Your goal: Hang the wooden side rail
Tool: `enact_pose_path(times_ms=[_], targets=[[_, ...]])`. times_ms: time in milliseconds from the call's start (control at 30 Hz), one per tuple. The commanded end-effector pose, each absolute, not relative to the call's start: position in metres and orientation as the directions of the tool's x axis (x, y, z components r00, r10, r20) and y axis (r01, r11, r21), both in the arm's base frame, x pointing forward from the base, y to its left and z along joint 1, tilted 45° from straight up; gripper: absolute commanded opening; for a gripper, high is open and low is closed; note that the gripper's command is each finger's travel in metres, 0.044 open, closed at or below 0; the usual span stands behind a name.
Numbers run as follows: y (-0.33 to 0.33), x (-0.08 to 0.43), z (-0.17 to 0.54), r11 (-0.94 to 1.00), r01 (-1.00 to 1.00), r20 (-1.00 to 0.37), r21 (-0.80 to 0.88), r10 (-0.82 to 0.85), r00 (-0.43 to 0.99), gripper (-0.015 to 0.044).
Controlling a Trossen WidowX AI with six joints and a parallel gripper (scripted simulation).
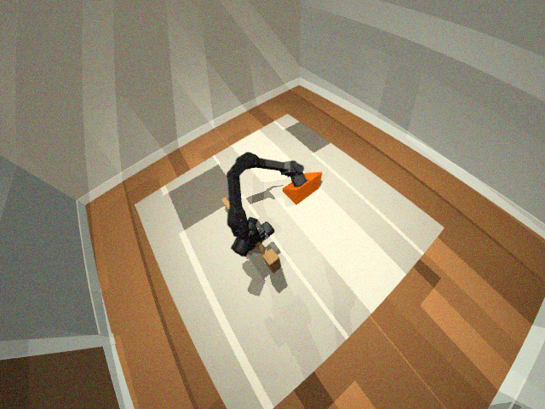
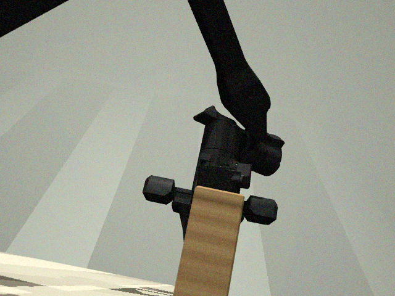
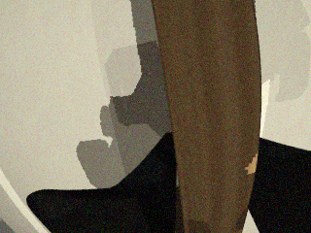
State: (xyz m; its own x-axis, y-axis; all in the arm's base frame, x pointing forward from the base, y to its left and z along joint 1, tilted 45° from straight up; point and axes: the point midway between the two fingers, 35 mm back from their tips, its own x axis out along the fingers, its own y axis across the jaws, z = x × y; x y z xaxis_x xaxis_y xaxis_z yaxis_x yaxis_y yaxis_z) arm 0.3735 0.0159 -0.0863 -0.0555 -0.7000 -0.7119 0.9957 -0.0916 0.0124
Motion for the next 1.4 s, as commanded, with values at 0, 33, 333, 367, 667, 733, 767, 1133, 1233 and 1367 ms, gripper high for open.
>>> enact_pose_path(times_ms=[0, 33, 333, 367, 667, 733, 767, 1133, 1233, 1367], targets=[[0.0222, 0.3742, -0.0867, -0.080, 0.997, -0.715, 0.020, -0.697, -0.042, 0.0000], [0.0222, 0.3741, -0.0868, -0.080, 0.997, -0.715, 0.020, -0.697, -0.042, 0.0000], [0.0223, 0.3731, -0.0883, -0.080, 0.997, -0.715, 0.020, -0.697, -0.042, 0.0000], [0.0223, 0.3730, -0.0884, -0.080, 0.997, -0.715, 0.020, -0.697, -0.042, 0.0000], [0.0236, 0.3722, -0.0887, -0.080, 0.997, -0.716, 0.020, -0.697, -0.042, 0.0000], [0.0239, 0.3723, -0.0886, -0.080, 0.997, -0.716, 0.020, -0.697, -0.042, 0.0000], [0.0240, 0.3724, -0.0886, -0.080, 0.997, -0.716, 0.020, -0.697, -0.042, 0.0000], [0.0251, 0.3733, -0.0886, -0.080, 0.997, -0.716, 0.020, -0.697, -0.042, 0.0000], [0.0254, 0.3735, -0.0886, -0.080, 0.997, -0.716, 0.020, -0.697, -0.042, 0.0000], [0.0258, 0.3739, -0.0886, -0.080, 0.997, -0.716, 0.020, -0.697, -0.042, 0.0000]])
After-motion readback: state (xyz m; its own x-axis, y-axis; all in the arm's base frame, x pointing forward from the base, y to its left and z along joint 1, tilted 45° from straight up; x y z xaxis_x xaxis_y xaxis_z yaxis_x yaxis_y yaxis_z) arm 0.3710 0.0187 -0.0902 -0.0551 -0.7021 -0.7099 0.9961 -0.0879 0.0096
